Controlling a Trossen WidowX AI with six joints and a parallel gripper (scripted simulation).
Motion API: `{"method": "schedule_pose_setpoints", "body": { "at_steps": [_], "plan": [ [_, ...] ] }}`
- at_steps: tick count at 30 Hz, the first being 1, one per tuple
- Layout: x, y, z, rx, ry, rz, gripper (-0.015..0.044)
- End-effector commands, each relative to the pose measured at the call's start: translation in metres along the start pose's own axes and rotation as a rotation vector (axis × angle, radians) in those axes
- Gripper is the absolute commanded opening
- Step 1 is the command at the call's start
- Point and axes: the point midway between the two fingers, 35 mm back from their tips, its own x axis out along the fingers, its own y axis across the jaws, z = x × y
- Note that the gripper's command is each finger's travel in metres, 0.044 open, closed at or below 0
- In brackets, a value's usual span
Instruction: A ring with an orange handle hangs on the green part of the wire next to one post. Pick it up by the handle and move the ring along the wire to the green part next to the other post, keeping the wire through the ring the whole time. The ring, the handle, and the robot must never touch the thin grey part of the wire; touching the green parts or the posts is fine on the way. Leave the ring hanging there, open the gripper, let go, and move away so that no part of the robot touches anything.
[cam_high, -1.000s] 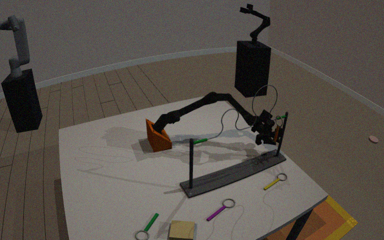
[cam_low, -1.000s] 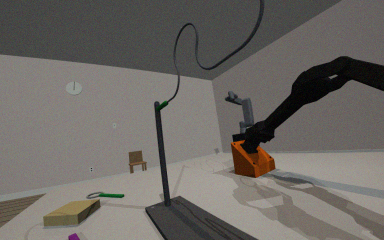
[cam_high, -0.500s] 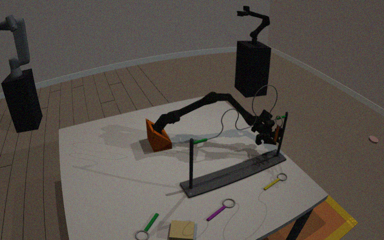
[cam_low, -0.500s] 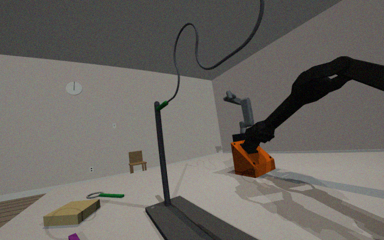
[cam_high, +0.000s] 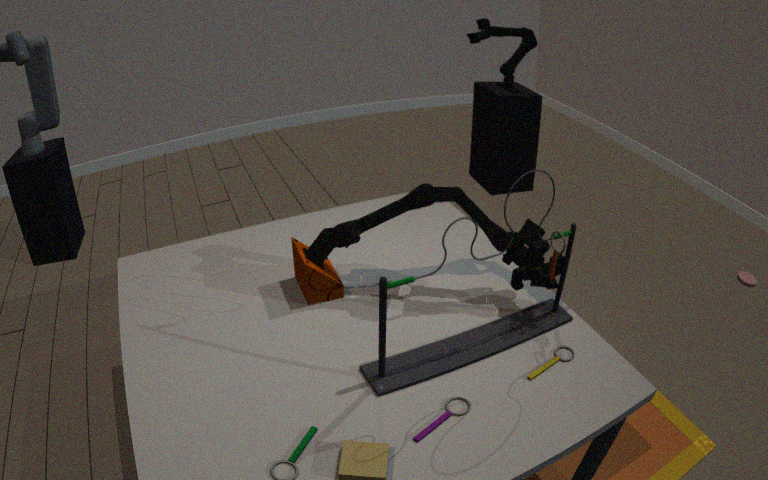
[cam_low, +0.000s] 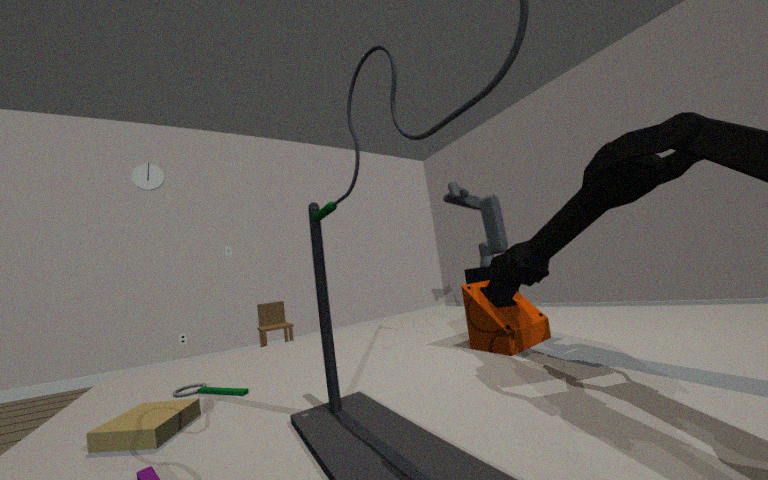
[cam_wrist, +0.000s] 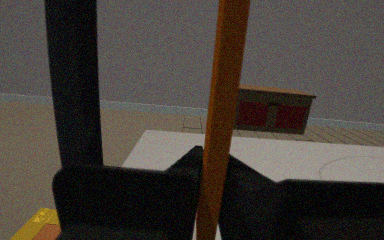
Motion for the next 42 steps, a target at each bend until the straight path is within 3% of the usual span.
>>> {"method": "schedule_pose_setpoints", "body": {
  "at_steps": [1,42],
  "plan": [
    [0.0,0.0,0.001,0.001,0.0,0.0,-0.015],
    [0.0,-0.001,0.019,0.001,0.003,0.003,-0.015]
  ]
}}
